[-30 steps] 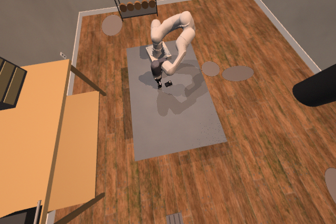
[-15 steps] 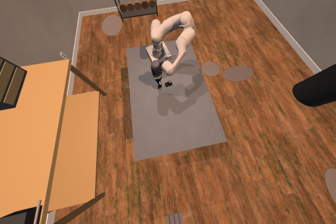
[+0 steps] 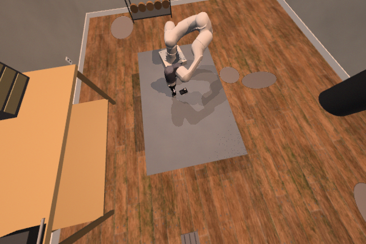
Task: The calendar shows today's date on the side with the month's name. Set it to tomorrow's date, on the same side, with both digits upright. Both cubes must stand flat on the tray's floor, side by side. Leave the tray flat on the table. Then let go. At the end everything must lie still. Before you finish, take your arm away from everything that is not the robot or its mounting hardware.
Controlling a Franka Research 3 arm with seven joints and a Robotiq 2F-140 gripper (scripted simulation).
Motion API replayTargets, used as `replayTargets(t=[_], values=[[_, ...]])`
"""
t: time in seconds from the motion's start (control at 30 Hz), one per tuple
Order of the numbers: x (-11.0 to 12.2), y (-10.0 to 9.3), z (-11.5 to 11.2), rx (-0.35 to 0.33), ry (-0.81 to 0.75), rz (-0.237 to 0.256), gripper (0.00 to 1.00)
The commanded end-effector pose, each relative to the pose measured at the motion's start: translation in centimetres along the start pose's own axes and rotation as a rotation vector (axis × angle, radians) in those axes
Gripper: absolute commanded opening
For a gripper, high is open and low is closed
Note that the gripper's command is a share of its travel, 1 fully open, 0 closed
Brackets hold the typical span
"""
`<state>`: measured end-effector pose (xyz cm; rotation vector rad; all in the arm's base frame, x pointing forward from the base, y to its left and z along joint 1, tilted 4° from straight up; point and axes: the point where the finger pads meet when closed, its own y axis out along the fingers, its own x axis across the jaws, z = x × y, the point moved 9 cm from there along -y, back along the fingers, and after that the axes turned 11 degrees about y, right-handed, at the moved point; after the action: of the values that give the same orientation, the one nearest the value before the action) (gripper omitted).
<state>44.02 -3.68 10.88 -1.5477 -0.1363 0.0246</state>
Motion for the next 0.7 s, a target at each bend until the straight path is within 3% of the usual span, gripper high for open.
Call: replayTargets(t=[0.0,0.3,0.37,0.53,0.67], values=[[0.1,-0.5,0.0,-0.002,-0.003,-0.001,0.17],[0.1,-6.1,0.0,-0.002,-0.003,-0.001,0.17],[0.1,-6.1,0.0,-0.002,-0.003,-0.001,0.17],[0.1,-9.2,0.0,-0.002,-0.003,-0.001,0.17],[0.0,-9.9,0.0,-0.002,-0.003,-0.001,0.17]])
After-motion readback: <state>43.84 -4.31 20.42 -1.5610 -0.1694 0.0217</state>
